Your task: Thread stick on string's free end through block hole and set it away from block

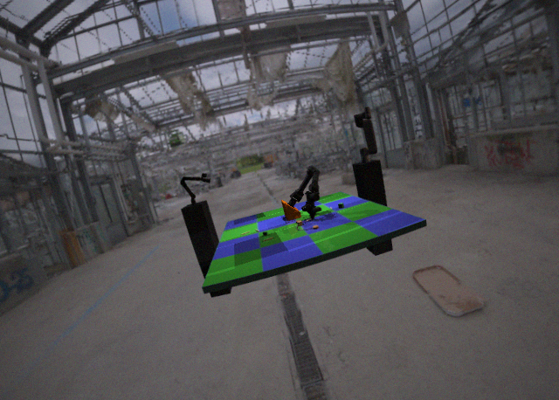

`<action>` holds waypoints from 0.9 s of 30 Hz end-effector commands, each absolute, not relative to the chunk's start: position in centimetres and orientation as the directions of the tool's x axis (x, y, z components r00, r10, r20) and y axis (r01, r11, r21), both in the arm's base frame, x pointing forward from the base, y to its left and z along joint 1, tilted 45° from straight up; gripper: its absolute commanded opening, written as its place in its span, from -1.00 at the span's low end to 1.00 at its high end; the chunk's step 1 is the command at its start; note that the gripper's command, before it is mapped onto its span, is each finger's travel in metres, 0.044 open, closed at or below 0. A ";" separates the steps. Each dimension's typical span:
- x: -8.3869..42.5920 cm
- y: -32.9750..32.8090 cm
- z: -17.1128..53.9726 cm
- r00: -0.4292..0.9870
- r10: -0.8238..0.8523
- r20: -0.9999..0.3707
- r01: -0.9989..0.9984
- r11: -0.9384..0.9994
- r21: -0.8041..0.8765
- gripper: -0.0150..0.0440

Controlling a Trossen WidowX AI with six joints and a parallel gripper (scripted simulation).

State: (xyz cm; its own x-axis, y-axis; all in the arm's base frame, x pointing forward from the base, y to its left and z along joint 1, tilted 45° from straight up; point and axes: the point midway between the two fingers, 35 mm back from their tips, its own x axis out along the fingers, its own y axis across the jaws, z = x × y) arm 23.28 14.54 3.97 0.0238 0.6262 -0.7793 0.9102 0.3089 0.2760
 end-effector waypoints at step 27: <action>23.8 8.9 9.7 0.031 0.626 -0.779 0.908 0.308 0.284 0.22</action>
